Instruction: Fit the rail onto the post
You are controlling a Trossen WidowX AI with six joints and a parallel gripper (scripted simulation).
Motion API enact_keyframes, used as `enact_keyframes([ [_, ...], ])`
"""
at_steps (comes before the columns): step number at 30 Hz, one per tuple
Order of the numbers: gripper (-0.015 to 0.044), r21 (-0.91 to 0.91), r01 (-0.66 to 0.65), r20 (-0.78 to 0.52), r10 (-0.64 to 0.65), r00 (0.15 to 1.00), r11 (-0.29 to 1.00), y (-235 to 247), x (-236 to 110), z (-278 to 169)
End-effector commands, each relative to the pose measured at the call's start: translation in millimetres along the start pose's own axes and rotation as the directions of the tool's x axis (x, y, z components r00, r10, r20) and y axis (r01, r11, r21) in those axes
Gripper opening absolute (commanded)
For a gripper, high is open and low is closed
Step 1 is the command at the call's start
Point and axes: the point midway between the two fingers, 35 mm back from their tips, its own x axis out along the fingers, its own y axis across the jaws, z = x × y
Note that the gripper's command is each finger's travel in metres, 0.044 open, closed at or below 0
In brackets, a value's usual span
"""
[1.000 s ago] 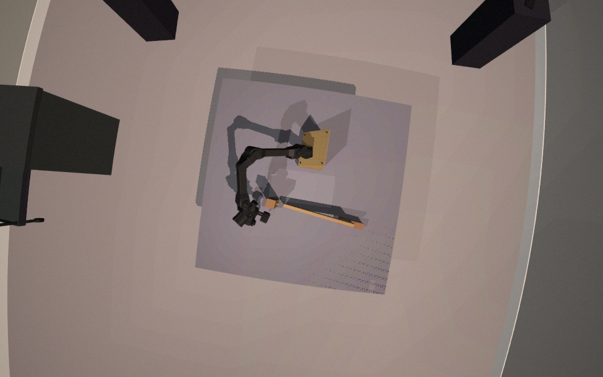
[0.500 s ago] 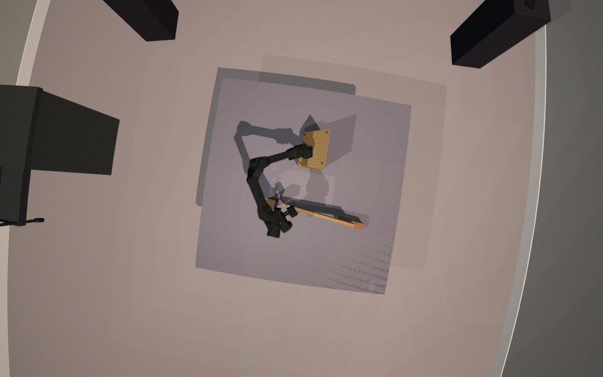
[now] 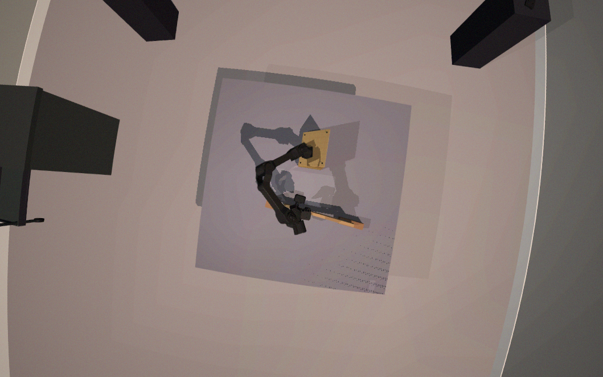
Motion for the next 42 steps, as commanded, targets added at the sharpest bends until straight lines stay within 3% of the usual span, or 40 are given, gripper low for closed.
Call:
enact_keyframes([
  [1,0.044,-0.017,0.0,-0.008,0.0,1.0,1.0,1,2,0],
  [42,0.044,-0.016,0.0,-0.011,-0.001,1.0,1.0,2,68,-2],
])
